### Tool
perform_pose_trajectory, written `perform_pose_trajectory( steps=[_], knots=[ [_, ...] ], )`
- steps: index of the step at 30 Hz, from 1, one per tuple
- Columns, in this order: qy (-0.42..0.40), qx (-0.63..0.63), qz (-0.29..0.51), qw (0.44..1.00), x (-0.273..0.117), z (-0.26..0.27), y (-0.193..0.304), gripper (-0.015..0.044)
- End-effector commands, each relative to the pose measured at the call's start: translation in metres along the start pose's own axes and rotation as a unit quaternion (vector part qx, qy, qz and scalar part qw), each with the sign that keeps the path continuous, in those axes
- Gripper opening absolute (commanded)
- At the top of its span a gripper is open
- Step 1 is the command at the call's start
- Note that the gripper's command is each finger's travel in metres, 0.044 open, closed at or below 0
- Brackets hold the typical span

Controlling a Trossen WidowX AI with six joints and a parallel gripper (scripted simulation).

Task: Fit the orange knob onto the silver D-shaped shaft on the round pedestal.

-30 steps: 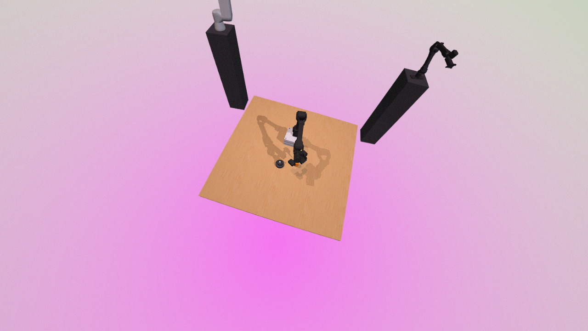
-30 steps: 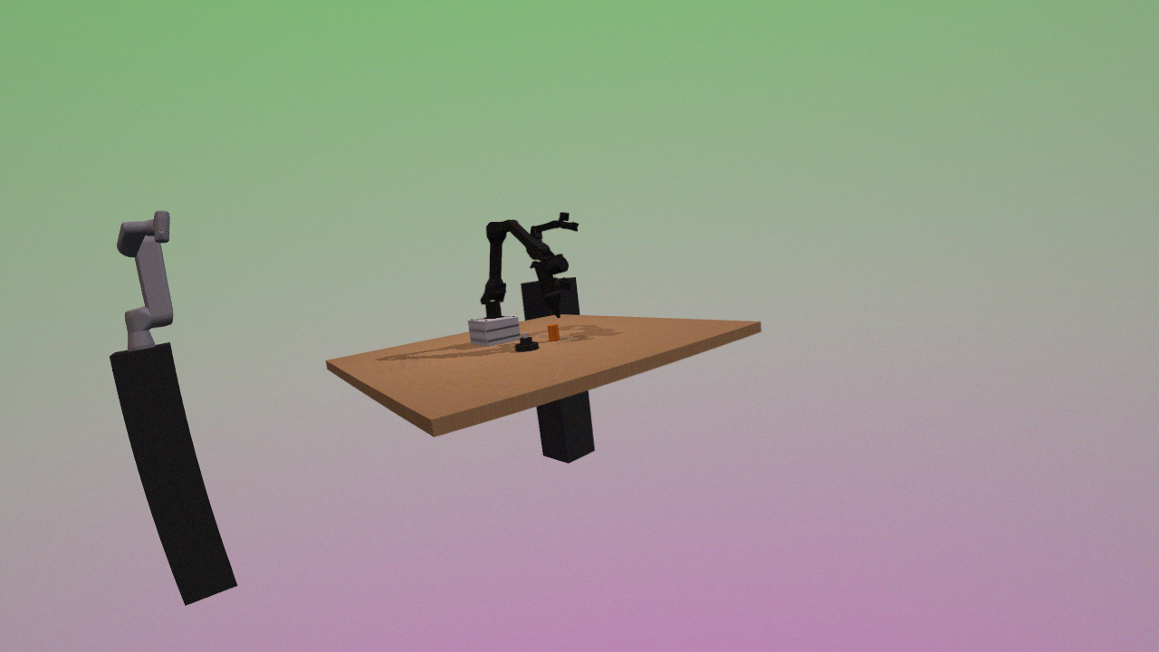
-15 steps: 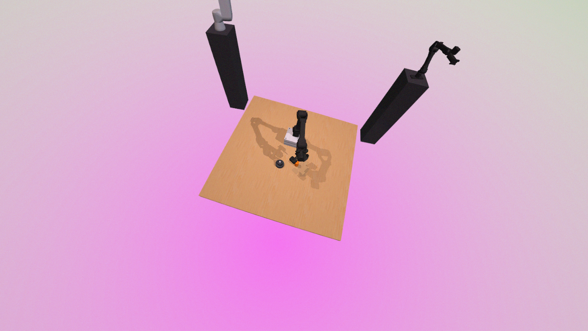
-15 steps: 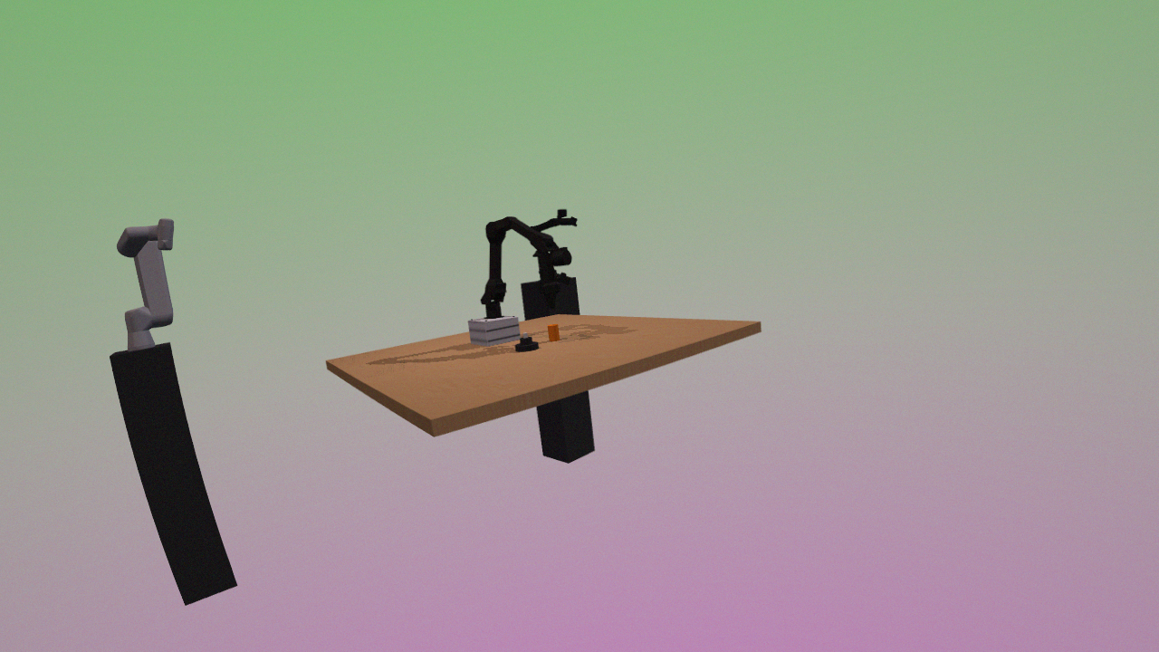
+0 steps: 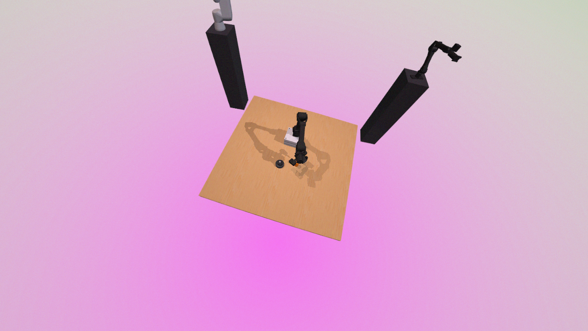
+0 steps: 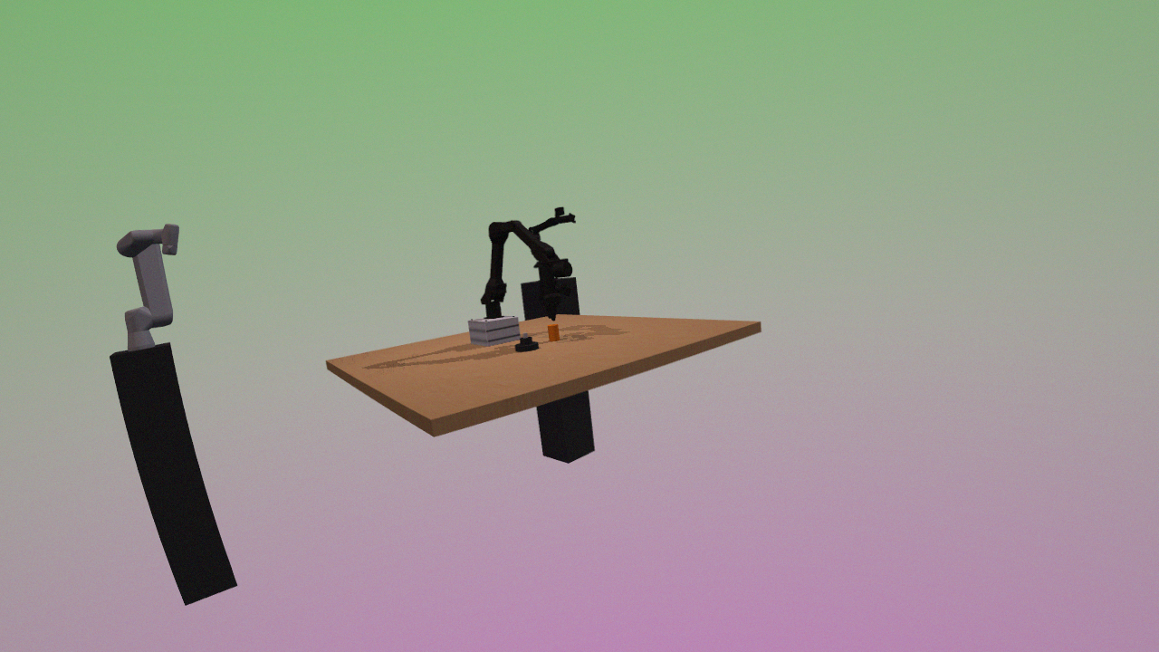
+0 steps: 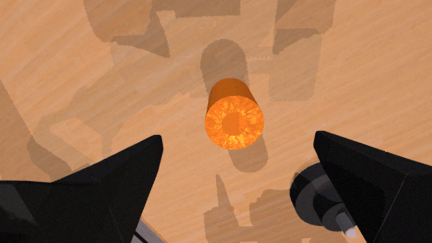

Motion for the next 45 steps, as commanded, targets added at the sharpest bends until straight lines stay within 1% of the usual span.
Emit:
perform_pose_trajectory(
  steps=[1,44,45],
  knots=[
    [0.0,-0.001,0.003,1.0,0.007,0.0,0.0,0.044],
    [-0.001,-0.001,0.003,1.0,0.073,0.001,0.0,0.044],
    [-0.001,-0.001,0.003,1.0,0.073,0.001,0.0,0.0414]
  ],
)
Point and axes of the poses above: the point midway between the two fingers, 35 mm back from their tips, its own x axis out along the fingers, its own z axis across the jaws, y = z × x, the point moved 7 cm from there along -x, back along the fingers, and after that the axes turned 1 degree about -x, right-handed, at the moved point
